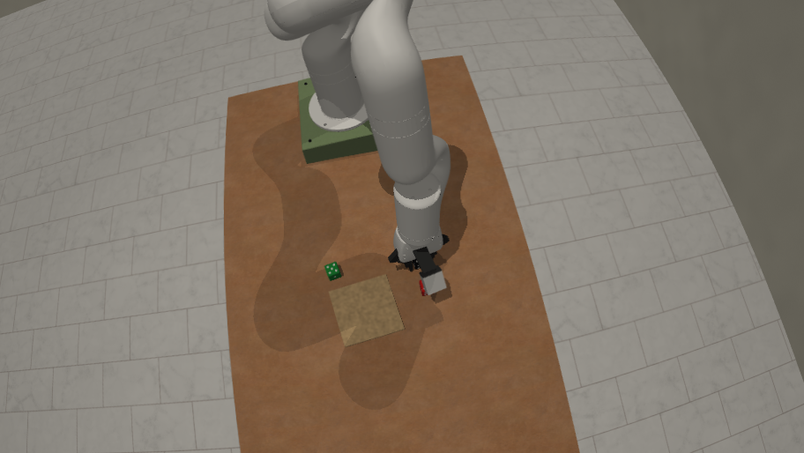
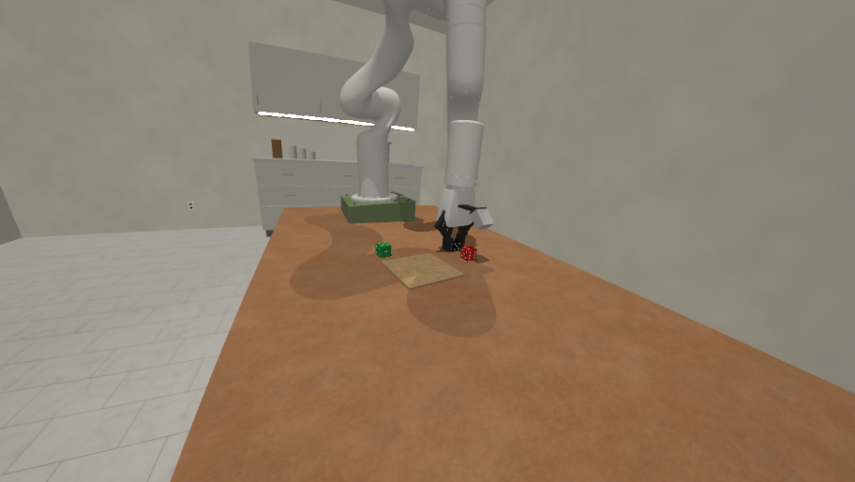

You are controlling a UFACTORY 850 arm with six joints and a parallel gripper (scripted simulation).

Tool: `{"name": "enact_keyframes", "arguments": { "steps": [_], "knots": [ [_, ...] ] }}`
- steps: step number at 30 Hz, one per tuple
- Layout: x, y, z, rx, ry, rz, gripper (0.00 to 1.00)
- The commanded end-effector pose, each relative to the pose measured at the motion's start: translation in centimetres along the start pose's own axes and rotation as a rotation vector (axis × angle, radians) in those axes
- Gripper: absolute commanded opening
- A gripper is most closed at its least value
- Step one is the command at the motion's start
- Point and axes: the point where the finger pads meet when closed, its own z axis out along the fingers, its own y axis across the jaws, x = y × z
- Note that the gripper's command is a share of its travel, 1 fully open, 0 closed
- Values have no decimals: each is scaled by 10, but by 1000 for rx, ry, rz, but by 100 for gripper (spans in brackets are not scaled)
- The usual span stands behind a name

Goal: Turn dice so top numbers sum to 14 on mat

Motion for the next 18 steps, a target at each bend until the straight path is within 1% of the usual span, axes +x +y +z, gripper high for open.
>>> {"name": "enact_keyframes", "arguments": {
  "steps": [1,2,18],
  "knots": [
    [1,0,-1,0,2,0,47],
    [1,0,-1,0,2,0,27],
    [1,0,-1,0,2,0,27]
  ]
}}
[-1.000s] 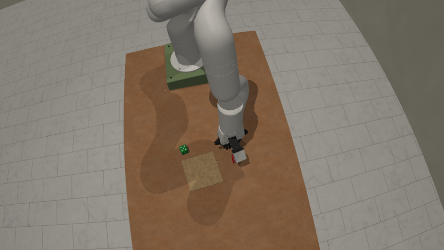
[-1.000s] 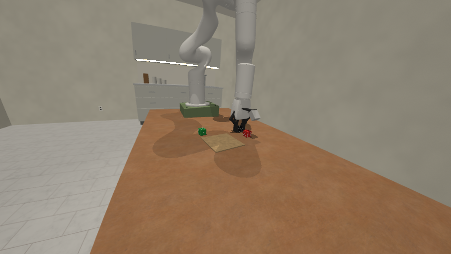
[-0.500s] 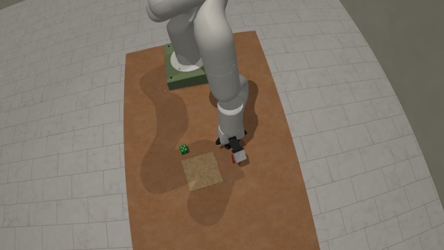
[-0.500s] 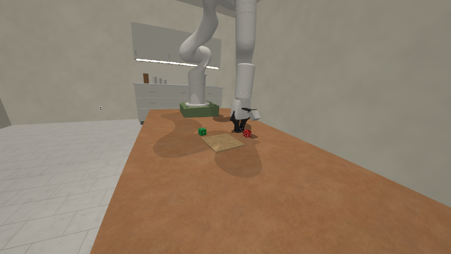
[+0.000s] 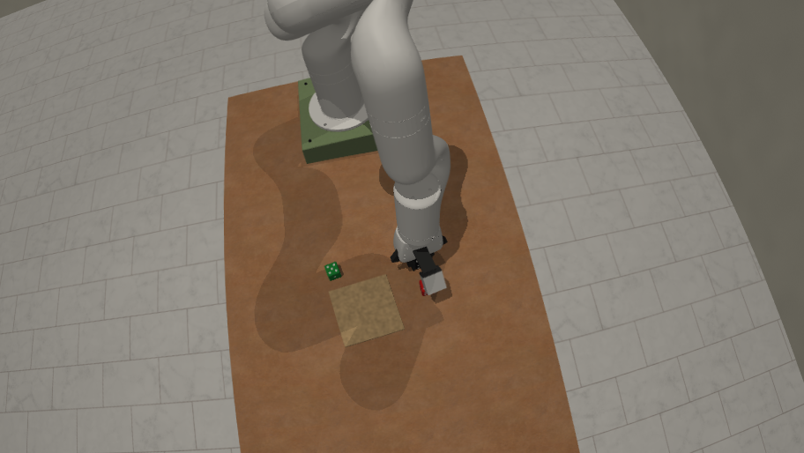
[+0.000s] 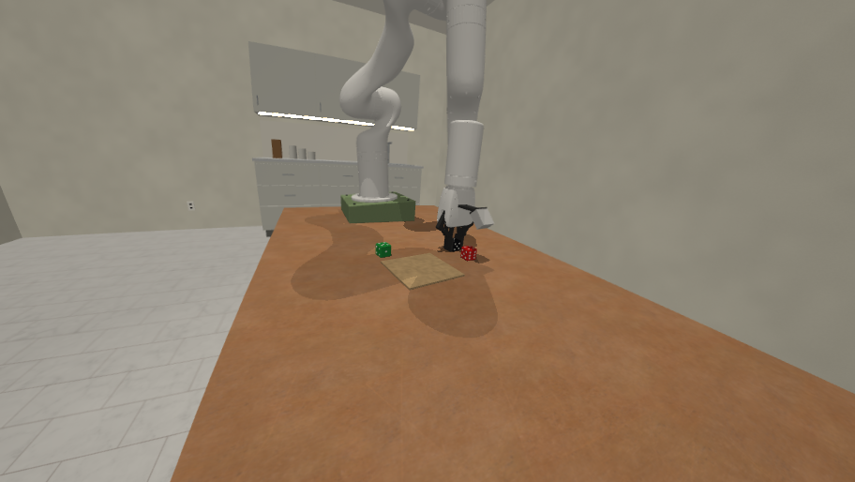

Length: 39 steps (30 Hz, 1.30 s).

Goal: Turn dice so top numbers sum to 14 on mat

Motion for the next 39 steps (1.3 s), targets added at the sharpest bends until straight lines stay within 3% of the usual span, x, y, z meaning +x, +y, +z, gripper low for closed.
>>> {"name": "enact_keyframes", "arguments": {
  "steps": [1,23,30,32,39],
  "knots": [
    [1,0,-1,0,2,0,27],
    [1,0,-5,0,2,0,27],
    [1,0,-37,0,2,0,27],
    [1,0,-37,0,2,0,27],
    [1,0,-92,0,2,0,27]
  ]
}}
